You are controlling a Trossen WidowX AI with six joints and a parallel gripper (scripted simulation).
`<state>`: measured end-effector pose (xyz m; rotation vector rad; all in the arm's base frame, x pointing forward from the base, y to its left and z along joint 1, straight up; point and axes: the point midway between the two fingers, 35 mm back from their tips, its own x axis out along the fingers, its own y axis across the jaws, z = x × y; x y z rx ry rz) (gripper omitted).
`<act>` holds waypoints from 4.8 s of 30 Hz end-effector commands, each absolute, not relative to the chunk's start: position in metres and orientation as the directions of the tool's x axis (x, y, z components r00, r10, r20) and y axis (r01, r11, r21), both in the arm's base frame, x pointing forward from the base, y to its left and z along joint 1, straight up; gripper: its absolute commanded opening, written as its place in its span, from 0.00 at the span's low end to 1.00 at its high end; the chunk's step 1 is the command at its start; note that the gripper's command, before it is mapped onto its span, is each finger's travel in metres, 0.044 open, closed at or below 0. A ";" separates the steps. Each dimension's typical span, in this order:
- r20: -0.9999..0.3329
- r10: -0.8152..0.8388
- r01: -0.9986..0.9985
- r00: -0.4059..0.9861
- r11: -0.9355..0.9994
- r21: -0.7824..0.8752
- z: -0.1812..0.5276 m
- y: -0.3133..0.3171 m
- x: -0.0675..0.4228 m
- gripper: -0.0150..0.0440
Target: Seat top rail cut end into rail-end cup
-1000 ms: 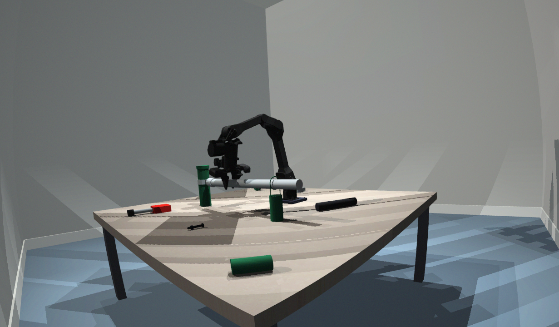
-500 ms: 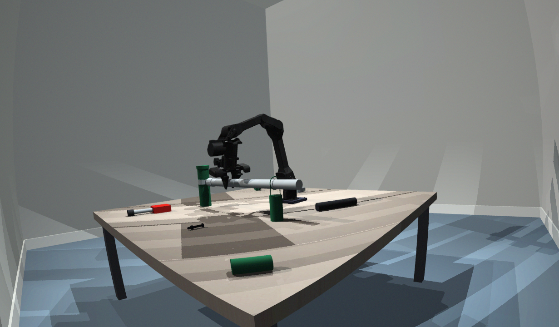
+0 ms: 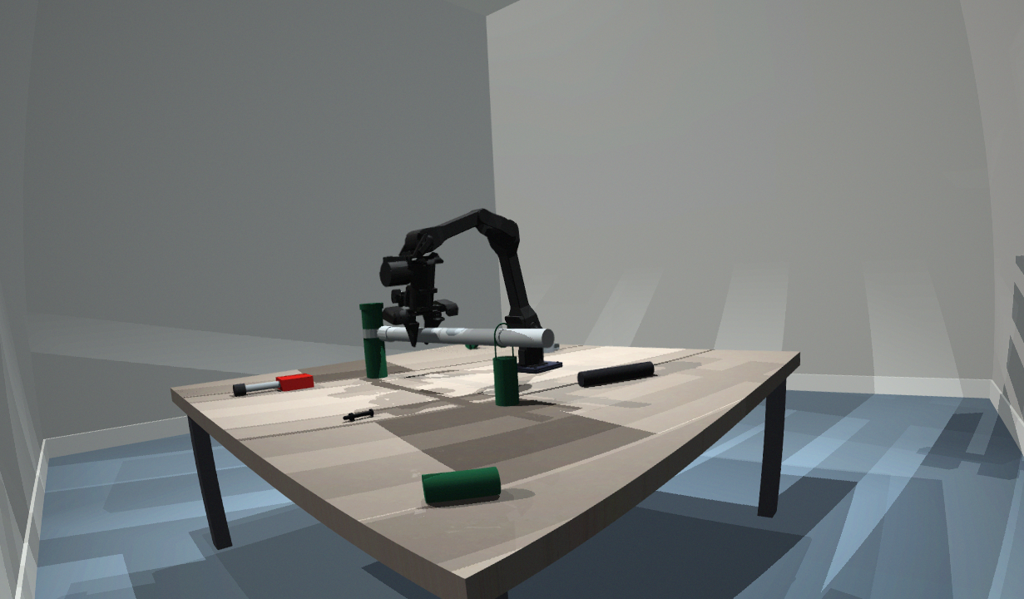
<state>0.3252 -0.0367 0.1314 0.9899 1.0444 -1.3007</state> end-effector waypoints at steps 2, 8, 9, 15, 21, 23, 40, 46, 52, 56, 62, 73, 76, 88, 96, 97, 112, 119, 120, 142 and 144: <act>-0.967 -0.255 0.999 -0.005 0.034 -0.014 0.132 -0.040 0.326 0.25; -0.967 -0.255 0.999 -0.005 0.034 -0.014 0.132 -0.042 0.326 0.25; -0.967 -0.256 0.999 -0.005 0.034 -0.014 0.132 -0.042 0.326 0.25; -0.967 -0.256 0.999 -0.005 0.034 -0.014 0.132 -0.044 0.326 0.25; -0.967 -0.256 0.999 -0.005 0.034 -0.014 0.132 -0.046 0.326 0.25; -0.967 -0.256 0.999 -0.005 0.034 -0.014 0.132 -0.047 0.326 0.25; -0.967 -0.256 0.999 -0.005 0.034 -0.014 0.132 -0.053 0.327 0.25; -0.967 -0.256 0.999 -0.005 0.034 -0.014 0.132 -0.055 0.327 0.25; -0.967 -0.257 0.999 -0.005 0.034 -0.014 0.133 -0.057 0.328 0.25; -0.966 -0.257 0.999 -0.005 0.034 -0.014 0.133 -0.058 0.328 0.25; -0.966 -0.257 0.999 -0.005 0.034 -0.014 0.133 -0.060 0.328 0.25; -0.966 -0.257 0.999 -0.005 0.034 -0.014 0.134 -0.064 0.329 0.25; -0.966 -0.257 0.999 -0.005 0.034 -0.014 0.134 -0.065 0.329 0.25; -0.966 -0.257 0.999 -0.004 0.034 -0.014 0.135 -0.068 0.329 0.25; -0.970 -0.245 0.999 -0.015 0.034 -0.024 0.131 -0.066 0.327 0.25; -0.970 -0.245 0.999 -0.015 0.034 -0.024 0.131 -0.066 0.327 0.25; -0.970 -0.245 0.999 -0.015 0.034 -0.024 0.131 -0.066 0.327 0.65; -0.970 -0.243 0.999 -0.015 0.035 -0.024 0.146 -0.051 0.327 0.97; -0.970 -0.243 0.999 -0.015 0.035 -0.024 0.150 -0.047 0.327 1.00; -0.969 -0.248 0.997 0.008 0.083 -0.013 0.206 -0.019 0.323 1.00; -0.969 -0.248 0.997 0.008 0.083 -0.013 0.206 -0.019 0.323 1.00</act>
